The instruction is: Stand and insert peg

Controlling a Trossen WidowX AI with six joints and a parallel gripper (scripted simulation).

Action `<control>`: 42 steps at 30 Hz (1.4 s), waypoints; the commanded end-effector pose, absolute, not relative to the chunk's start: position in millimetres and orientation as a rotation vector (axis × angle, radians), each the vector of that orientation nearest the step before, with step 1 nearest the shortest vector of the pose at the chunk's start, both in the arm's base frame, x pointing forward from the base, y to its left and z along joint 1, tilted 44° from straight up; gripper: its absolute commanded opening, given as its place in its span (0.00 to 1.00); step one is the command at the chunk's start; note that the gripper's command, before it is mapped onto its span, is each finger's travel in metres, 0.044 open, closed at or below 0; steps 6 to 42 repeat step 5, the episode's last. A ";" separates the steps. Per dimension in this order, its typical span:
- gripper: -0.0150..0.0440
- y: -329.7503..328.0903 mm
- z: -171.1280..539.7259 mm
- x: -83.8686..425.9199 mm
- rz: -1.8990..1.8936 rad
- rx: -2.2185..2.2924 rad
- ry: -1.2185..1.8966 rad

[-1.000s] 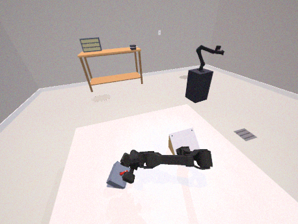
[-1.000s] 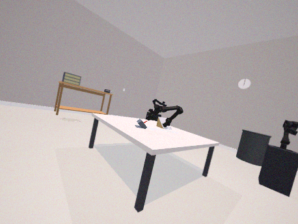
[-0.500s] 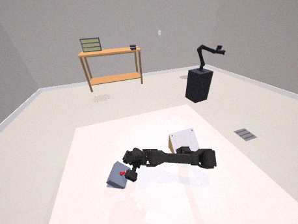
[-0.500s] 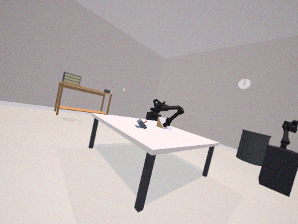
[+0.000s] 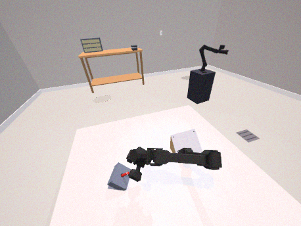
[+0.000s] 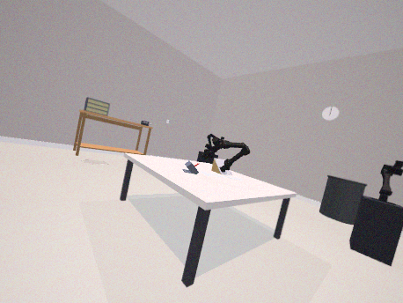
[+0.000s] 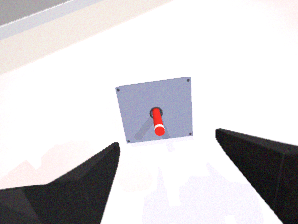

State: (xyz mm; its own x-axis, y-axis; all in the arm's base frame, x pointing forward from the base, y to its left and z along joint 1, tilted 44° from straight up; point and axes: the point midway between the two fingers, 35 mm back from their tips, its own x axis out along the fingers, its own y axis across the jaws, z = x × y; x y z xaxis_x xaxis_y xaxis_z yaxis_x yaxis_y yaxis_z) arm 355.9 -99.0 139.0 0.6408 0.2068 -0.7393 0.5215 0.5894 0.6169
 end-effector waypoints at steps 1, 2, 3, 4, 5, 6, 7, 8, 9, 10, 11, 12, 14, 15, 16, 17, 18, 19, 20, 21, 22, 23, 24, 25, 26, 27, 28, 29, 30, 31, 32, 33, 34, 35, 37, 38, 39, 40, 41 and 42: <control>1.00 -100.7 145.9 351.3 -0.209 0.949 0.883; 1.00 -100.9 146.6 350.7 -0.209 0.949 0.883; 1.00 -100.9 146.8 350.4 -0.209 0.949 0.883; 1.00 -100.9 146.8 350.4 -0.209 0.949 0.883; 1.00 -100.9 146.8 350.4 -0.209 0.949 0.883; 1.00 -100.9 146.8 350.4 -0.209 0.949 0.883; 1.00 -100.9 146.8 350.4 -0.209 0.949 0.883; 1.00 -100.9 146.8 350.4 -0.209 0.949 0.883; 1.00 -100.9 146.8 350.4 -0.209 0.949 0.883; 1.00 -100.9 146.8 350.4 -0.209 0.949 0.883; 1.00 -100.9 146.8 350.4 -0.209 0.949 0.883; 1.00 -100.9 146.8 350.4 -0.209 0.949 0.883; 1.00 -100.9 146.8 350.4 -0.209 0.949 0.883; 1.00 -100.9 146.8 350.4 -0.209 0.949 0.883; 1.00 -100.9 146.8 350.4 -0.209 0.949 0.883; 1.00 -100.9 146.8 350.4 -0.209 0.949 0.883; 1.00 -100.9 146.8 350.4 -0.209 0.949 0.883; 1.00 -100.9 146.8 350.4 -0.209 0.949 0.883; 1.00 -100.9 146.8 350.4 -0.209 0.949 0.883; 1.00 -100.9 146.8 350.4 -0.209 0.949 0.883; 1.00 -100.9 146.8 350.4 -0.209 0.949 0.883; 1.00 -100.9 146.8 350.4 -0.209 0.949 0.883; 1.00 -100.9 146.8 350.4 -0.209 0.949 0.883; 1.00 -100.9 146.8 350.4 -0.209 0.949 0.883; 1.00 -100.9 146.8 350.4 -0.209 0.949 0.883; 1.00 -100.9 146.8 350.4 -0.209 0.949 0.883; 1.00 -100.9 146.8 350.4 -0.209 0.949 0.883; 1.00 -100.9 146.8 350.4 -0.209 0.949 0.883; 1.00 -100.9 146.8 350.4 -0.209 0.949 0.883; 1.00 -100.9 146.8 350.4 -0.209 0.949 0.883; 1.00 -100.9 146.8 350.4 -0.209 0.949 0.883; 1.00 -100.9 146.8 350.4 -0.209 0.949 0.883; 1.00 -100.9 146.8 350.4 -0.209 0.949 0.883; 1.00 -100.9 146.8 350.4 -0.209 0.949 0.883; 1.00 -100.9 146.8 350.4 -0.209 0.949 0.883; 1.00 -100.9 146.8 350.4 -0.209 0.949 0.883; 1.00 -100.9 146.8 350.4 -0.209 0.949 0.883; 1.00 -100.9 146.8 350.4 -0.209 0.949 0.883; 1.00 -100.9 146.8 350.4 -0.209 0.949 0.883; 1.00 -100.9 146.8 350.4 -0.209 0.949 0.883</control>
